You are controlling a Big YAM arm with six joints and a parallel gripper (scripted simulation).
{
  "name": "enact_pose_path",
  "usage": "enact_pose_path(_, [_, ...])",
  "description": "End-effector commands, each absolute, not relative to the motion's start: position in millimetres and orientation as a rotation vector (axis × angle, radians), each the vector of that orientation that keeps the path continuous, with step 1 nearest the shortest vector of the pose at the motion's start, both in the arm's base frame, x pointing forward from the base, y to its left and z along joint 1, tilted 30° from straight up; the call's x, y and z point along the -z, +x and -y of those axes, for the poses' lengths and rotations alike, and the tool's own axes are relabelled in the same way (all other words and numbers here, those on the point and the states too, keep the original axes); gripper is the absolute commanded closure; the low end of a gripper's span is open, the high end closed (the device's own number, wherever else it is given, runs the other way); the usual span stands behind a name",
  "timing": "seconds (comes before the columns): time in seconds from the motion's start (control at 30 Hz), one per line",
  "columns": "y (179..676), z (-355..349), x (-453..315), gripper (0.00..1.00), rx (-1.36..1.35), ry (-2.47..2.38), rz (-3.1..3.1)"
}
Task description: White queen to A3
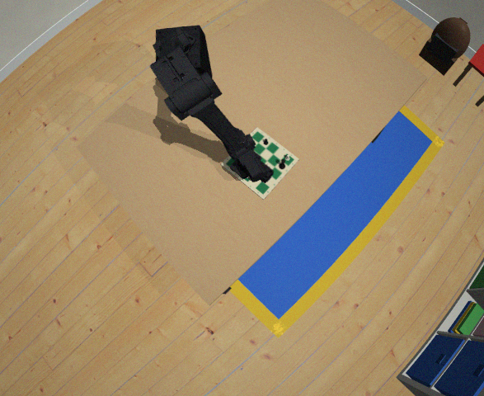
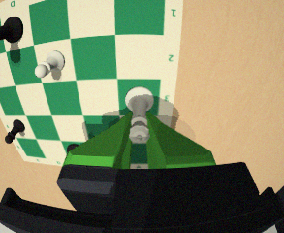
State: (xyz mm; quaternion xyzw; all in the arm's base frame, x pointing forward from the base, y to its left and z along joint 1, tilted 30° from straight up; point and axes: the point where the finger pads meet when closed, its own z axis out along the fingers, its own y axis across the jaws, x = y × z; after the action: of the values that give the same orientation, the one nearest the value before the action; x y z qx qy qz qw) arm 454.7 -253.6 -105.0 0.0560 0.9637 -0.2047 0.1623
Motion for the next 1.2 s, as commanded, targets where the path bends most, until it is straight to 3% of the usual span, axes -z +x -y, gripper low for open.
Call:
enact_pose_path(0.0, [455.7, 257.1, 98.2, 1.0, 0.592, 0.155, -2.731])
enact_pose_path(1.17, [455.7, 259.3, 109.1, 1.0, 0.588, 0.156, -2.743])
